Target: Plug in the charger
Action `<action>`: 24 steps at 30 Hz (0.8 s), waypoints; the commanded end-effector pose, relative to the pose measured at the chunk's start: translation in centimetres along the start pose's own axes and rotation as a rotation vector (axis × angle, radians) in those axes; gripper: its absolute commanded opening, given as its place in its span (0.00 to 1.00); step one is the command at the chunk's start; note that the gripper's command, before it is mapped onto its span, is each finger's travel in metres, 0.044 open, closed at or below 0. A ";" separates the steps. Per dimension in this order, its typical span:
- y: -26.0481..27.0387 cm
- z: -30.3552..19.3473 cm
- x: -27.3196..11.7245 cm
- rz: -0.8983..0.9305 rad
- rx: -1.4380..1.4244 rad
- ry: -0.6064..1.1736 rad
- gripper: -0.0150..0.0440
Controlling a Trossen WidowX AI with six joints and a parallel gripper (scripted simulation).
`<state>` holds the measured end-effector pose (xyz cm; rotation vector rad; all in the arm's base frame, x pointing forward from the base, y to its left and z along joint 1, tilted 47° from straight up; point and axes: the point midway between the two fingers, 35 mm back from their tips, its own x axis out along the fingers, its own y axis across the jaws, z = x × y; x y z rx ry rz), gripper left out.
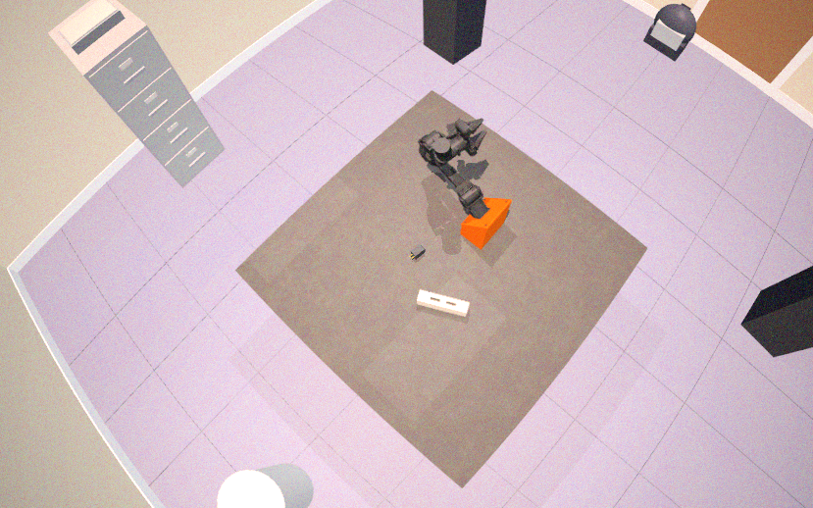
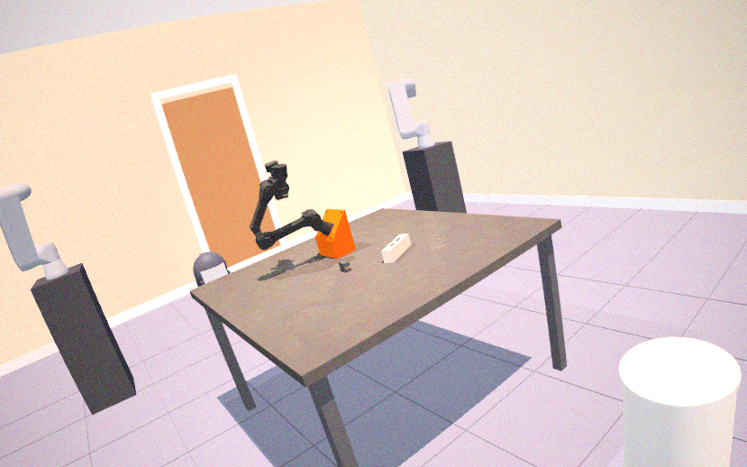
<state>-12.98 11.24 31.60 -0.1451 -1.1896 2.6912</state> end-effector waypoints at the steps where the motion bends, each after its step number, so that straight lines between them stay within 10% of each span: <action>1: 0.0 -0.1 0.0 -0.001 0.005 0.006 0.98; 24: -1.5 -14.5 -7.4 -0.214 0.714 0.702 1.00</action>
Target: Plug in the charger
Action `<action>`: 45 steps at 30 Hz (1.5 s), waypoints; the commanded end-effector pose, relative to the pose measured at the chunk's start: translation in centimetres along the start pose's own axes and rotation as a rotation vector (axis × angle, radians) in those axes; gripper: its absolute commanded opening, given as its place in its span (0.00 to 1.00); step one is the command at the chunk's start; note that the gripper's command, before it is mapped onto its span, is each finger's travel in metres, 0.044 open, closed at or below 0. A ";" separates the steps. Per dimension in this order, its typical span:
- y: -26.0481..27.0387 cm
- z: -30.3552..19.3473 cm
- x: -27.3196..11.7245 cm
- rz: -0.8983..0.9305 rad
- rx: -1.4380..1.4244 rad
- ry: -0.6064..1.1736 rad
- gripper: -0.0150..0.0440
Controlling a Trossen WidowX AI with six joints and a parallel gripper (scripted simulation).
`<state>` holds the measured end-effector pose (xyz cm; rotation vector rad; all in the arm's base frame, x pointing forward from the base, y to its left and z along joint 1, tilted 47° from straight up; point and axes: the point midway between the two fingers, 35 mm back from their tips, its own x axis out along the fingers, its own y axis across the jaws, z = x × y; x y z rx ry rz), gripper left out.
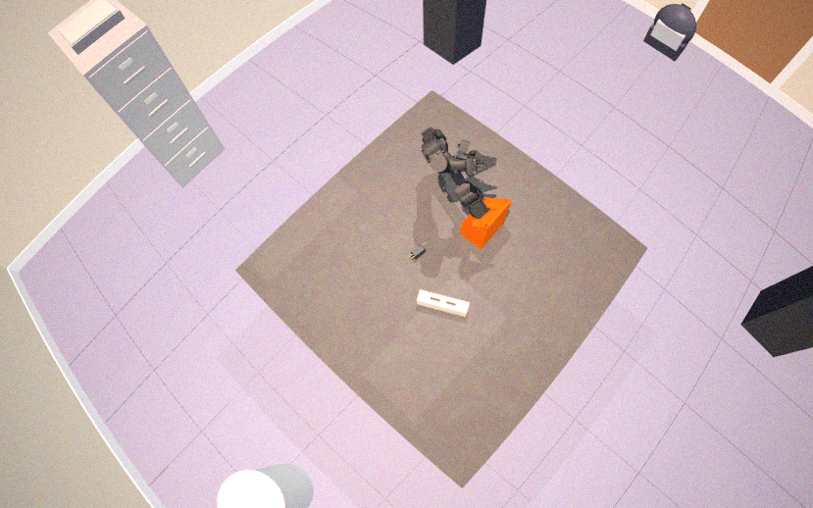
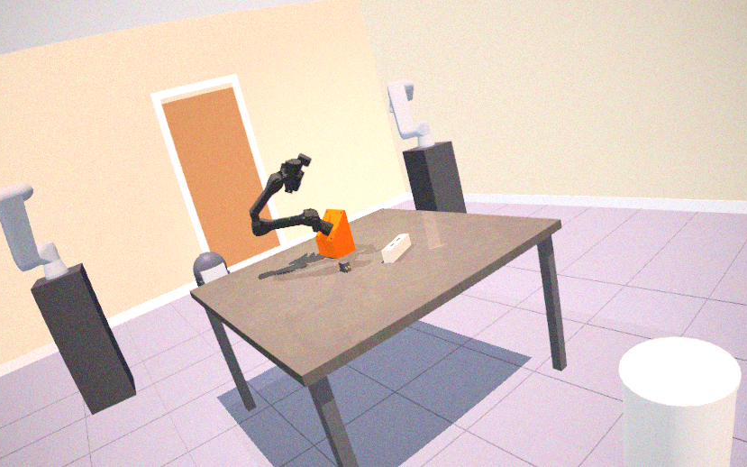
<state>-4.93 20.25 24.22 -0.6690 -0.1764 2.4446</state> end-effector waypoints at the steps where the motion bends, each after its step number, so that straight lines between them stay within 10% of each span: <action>1: -1.6 -2.5 -0.4 -0.055 0.137 0.112 1.00; 45: -2.8 -26.4 -16.5 -0.873 1.527 1.055 1.00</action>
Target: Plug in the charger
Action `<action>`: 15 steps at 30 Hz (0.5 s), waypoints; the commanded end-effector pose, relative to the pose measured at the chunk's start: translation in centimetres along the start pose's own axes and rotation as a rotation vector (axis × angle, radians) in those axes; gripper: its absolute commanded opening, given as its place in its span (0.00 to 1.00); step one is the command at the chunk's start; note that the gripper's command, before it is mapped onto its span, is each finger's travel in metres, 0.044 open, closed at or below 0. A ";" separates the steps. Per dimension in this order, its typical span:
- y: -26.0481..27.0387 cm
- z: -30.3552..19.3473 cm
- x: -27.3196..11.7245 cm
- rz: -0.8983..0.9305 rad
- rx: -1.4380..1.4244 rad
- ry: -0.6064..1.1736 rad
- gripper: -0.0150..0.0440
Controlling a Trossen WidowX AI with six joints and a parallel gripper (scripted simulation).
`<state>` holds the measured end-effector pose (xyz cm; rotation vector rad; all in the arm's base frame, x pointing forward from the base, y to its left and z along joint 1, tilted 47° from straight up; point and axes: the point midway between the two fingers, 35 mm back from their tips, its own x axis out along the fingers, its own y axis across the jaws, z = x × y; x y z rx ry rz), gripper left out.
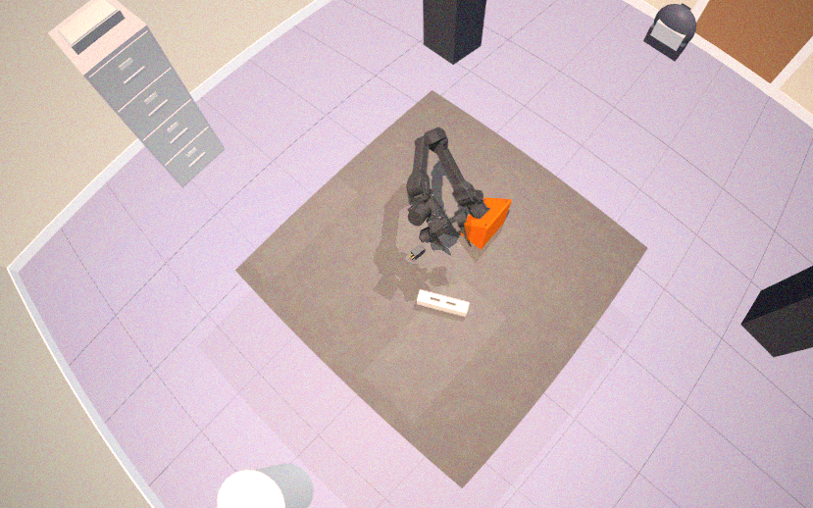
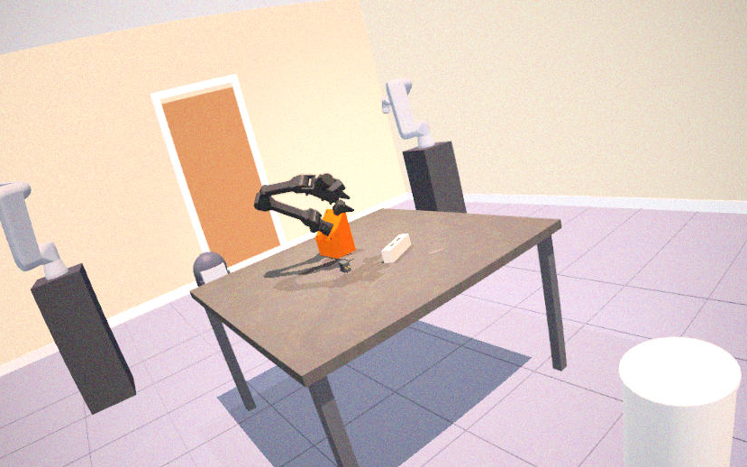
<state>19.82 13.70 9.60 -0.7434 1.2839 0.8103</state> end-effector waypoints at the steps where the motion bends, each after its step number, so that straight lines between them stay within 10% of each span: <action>1: -2.5 -0.8 0.6 -0.086 0.131 0.063 1.00; 15: -10.4 -5.6 2.0 -0.409 0.567 0.284 1.00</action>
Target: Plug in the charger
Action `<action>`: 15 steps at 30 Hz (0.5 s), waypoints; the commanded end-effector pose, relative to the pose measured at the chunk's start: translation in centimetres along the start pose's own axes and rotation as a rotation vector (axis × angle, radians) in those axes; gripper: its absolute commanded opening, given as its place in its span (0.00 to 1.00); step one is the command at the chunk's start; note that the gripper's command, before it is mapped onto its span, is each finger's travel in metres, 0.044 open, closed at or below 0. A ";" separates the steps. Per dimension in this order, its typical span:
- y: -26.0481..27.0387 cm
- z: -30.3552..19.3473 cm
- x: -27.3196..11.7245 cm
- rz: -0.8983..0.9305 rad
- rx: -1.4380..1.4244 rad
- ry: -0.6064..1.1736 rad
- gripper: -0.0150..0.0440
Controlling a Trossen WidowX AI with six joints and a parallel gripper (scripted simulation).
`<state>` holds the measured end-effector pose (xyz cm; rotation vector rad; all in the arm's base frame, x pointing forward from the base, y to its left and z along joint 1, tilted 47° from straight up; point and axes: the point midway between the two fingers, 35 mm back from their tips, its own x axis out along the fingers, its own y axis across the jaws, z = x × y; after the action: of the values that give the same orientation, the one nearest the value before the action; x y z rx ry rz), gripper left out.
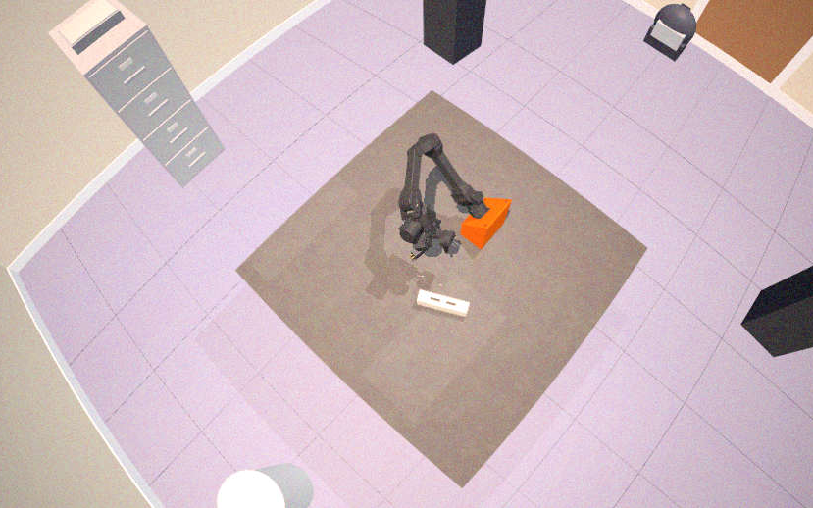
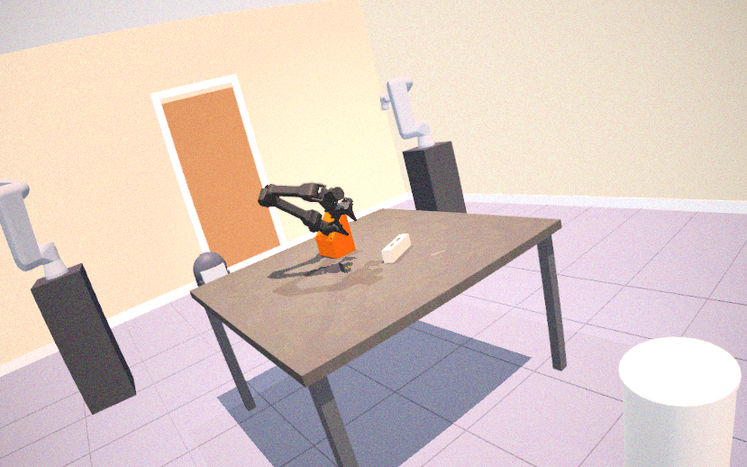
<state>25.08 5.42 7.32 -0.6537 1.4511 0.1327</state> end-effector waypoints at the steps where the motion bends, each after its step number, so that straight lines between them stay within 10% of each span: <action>1: -2.4 -0.2 1.1 -0.098 0.123 0.048 1.00; 15: -9.9 -3.0 4.1 -0.455 0.488 0.196 1.00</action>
<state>27.43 -3.75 6.70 -0.5905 1.4373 -0.5185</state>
